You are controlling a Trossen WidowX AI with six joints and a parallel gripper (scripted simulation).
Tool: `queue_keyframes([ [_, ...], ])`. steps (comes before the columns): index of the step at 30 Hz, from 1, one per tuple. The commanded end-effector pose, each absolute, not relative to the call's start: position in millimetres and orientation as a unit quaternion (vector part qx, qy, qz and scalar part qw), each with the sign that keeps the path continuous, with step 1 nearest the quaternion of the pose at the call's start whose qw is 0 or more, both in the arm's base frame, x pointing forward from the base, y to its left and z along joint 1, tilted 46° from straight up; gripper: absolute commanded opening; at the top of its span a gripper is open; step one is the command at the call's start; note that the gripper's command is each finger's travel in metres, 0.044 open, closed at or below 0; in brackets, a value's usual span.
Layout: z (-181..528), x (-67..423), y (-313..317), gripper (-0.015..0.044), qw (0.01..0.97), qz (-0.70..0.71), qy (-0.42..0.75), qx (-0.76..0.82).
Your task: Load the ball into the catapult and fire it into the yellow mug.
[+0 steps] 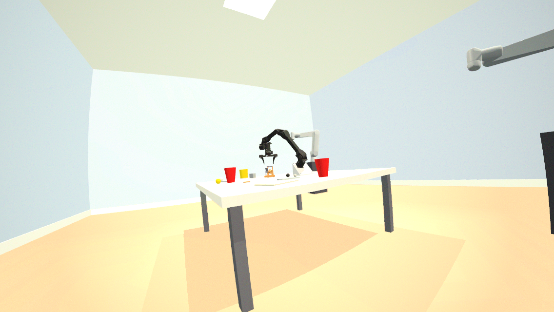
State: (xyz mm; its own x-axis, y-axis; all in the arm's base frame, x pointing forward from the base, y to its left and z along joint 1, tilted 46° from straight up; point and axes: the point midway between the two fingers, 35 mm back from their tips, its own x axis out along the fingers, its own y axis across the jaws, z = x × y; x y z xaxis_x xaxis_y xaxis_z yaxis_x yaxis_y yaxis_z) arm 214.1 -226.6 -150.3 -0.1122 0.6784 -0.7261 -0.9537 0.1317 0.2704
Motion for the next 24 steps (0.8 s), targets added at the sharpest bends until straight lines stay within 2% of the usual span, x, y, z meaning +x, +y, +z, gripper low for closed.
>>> queue_keyframes([
  [1, -153.4, 213.0, -222.3, 0.0440, 0.641, 0.639, 0.390, -0.171],
  [5, -153.3, 213.0, -222.4, 0.0440, 0.643, 0.634, 0.397, -0.164],
  [24, -151.1, 212.8, -223.8, 0.0440, 0.662, 0.474, 0.579, 0.051],
])
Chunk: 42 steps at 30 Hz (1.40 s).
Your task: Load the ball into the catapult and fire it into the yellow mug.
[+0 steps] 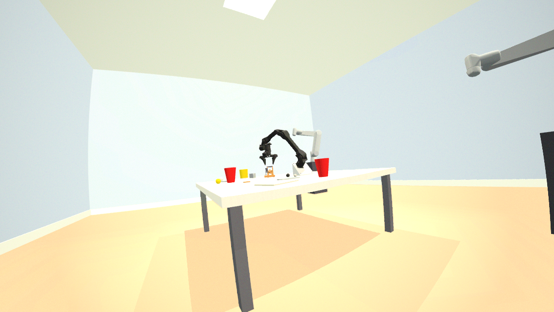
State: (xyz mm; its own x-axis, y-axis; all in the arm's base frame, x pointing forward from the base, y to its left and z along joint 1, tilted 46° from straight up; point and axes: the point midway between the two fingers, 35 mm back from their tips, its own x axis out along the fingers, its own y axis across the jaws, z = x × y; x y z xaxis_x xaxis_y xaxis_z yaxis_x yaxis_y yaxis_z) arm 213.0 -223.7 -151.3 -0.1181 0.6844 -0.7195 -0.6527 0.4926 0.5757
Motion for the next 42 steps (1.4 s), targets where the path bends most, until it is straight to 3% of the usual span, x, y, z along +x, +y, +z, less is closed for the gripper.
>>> queue_keyframes([
  [1, -151.0, 212.8, -223.9, 0.0440, 0.661, 0.464, 0.587, 0.062],
  [21, -148.7, 212.6, -225.1, 0.0440, 0.600, 0.237, 0.710, 0.283],
  [42, -146.4, 212.4, -226.4, 0.0440, 0.460, -0.030, 0.748, 0.478],
])
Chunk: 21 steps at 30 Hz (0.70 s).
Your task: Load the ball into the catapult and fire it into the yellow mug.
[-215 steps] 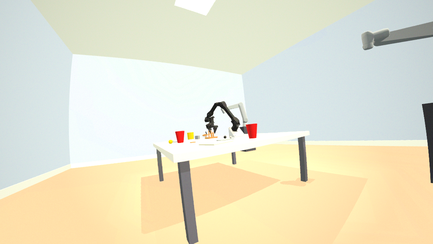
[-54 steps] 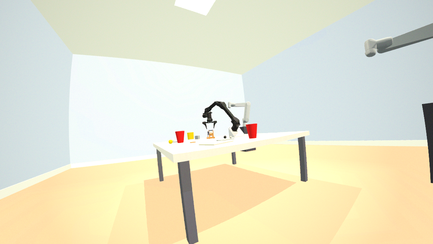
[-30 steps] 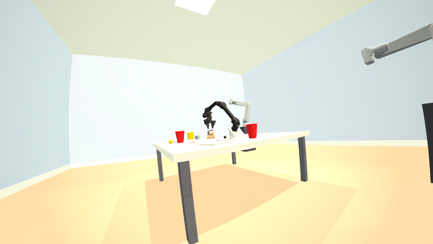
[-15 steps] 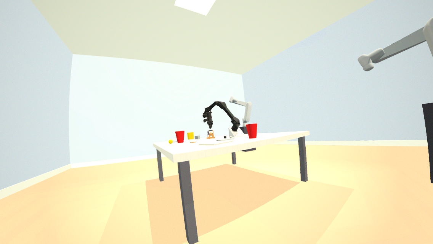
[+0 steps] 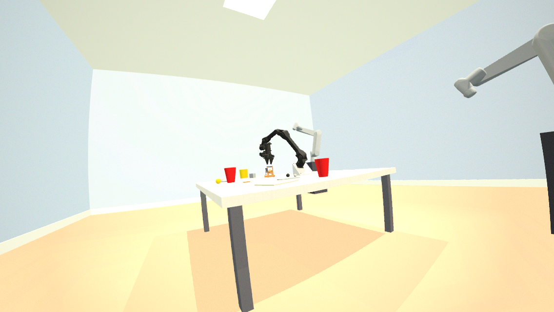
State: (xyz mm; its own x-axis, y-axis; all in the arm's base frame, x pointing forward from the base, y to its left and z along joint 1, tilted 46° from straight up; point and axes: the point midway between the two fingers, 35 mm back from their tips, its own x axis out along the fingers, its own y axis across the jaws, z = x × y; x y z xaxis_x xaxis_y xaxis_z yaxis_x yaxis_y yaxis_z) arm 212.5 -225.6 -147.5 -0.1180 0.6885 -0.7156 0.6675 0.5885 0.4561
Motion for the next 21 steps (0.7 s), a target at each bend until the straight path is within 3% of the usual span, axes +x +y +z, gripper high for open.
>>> queue_keyframes([
  [1, -146.3, 212.4, -226.5, 0.0440, 0.452, -0.043, 0.747, 0.486],
  [21, -144.1, 212.2, -227.7, 0.0440, 0.260, -0.293, 0.689, 0.610],
])
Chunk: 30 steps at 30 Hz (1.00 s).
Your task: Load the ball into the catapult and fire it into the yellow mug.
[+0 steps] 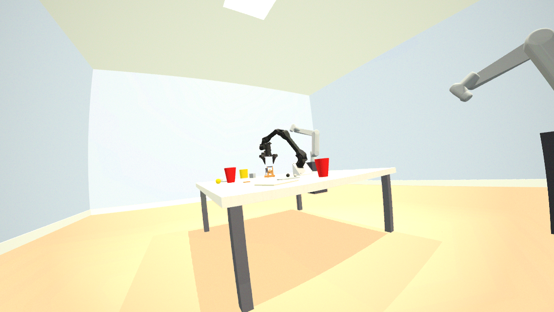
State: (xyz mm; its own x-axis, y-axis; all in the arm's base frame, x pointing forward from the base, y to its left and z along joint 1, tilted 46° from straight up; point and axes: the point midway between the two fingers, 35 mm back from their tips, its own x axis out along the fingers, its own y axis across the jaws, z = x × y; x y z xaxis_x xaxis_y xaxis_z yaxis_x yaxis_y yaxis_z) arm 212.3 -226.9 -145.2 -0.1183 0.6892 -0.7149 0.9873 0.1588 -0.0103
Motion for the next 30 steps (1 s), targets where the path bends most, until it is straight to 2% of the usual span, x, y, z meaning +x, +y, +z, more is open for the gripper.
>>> queue_keyframes([
  [1, -144, 212, -228, 0.0440, 0.250, -0.305, 0.683, 0.614],
  [5, -144, 212, -228, 0.0440, 0.214, -0.344, 0.665, 0.628],
  [11, -145, 212, -227, 0.0440, 0.210, -0.348, 0.663, 0.629],
  [16, -176, 207, -197, 0.0440, 0.173, -0.385, 0.642, 0.640],
  [30, -186, 206, -188, 0.0440, 0.172, -0.386, 0.641, 0.641],
])
